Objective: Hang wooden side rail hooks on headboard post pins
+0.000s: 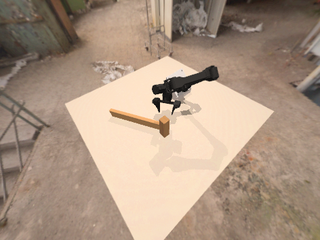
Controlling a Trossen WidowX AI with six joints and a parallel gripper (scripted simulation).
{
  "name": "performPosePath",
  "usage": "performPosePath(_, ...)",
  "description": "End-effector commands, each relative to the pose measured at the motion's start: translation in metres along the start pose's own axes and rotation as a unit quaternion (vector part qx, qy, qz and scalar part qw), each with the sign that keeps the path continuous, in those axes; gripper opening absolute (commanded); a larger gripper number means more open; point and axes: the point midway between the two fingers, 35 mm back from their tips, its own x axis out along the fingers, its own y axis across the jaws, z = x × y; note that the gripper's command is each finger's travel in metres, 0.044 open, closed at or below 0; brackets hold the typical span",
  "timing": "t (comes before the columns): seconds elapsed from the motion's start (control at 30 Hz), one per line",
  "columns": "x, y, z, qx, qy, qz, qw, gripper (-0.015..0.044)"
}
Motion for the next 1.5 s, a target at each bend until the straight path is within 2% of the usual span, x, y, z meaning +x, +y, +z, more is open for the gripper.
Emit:
performPosePath(0.0,-0.002,0.006,-0.011,-0.046,-0.035,-0.005,0.998,0.044)
performPosePath(0.37,-0.008,0.018,-0.031,-0.167,-0.124,-0.066,0.976,0.044)
performPosePath(1.13,-0.008,0.019,-0.032,-0.175,-0.126,-0.068,0.974,0.044)
performPosePath(1.3,-0.001,0.044,-0.039,-0.342,-0.14,-0.078,0.926,0.044)
performPosePath(1.47,0.007,0.072,-0.047,-0.518,-0.154,-0.096,0.836,0.044)
